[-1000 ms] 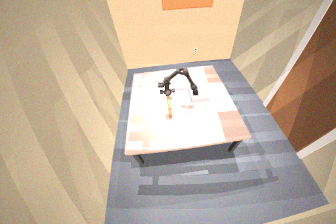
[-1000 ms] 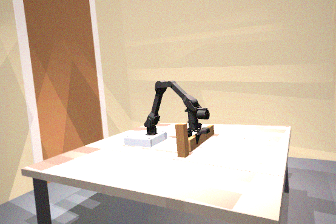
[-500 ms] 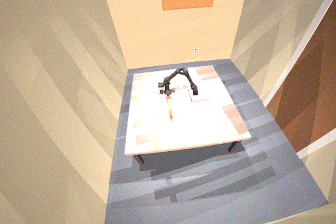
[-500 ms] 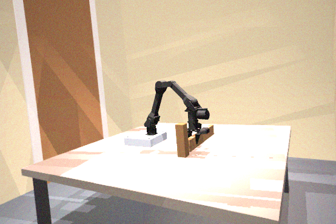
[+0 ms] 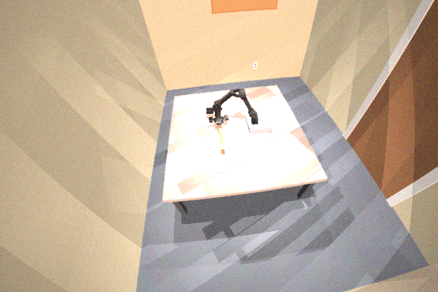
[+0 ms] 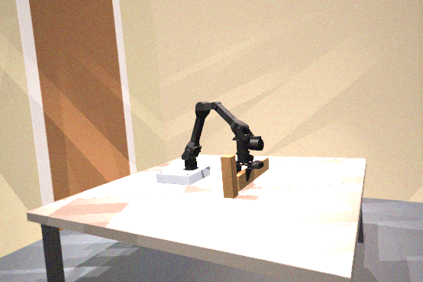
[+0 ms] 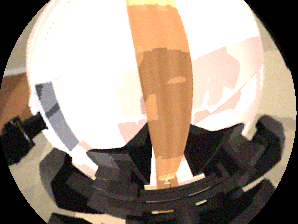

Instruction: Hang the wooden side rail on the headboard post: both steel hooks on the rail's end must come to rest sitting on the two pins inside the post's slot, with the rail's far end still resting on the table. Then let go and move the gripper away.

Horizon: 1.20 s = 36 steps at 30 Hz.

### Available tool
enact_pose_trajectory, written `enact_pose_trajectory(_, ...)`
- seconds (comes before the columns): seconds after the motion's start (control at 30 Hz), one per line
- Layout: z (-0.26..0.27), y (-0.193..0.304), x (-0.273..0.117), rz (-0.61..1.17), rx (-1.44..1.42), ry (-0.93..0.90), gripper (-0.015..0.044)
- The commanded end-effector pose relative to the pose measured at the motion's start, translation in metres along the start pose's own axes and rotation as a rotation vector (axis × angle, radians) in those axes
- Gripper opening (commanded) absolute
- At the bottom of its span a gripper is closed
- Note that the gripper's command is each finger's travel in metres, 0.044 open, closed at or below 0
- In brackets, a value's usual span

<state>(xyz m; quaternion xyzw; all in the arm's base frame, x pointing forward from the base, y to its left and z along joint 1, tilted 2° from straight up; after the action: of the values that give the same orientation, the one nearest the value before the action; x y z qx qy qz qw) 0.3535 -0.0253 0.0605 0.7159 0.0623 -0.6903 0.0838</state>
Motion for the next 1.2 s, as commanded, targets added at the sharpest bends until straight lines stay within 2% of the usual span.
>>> enact_pose_trajectory(0.0,-0.0016,0.0002,-0.0058,0.001,-0.007,0.013,0.0)
enact_pose_trajectory(1.17,-0.0015,0.0002,-0.0117,0.001,-0.007,0.013,0.0)
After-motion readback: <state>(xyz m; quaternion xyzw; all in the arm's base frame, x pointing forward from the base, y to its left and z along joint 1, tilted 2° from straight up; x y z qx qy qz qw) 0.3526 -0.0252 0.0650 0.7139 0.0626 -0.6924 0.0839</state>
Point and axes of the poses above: the point midway between the two fingers, 35 mm back from their tips, its own x axis out along the fingers, its own z axis across the jaws, y = z × x, the point moved 4 cm from there along -x, back along the fingers, and after that the axes turned 7 degrees about -x, right-handed, at the moved point
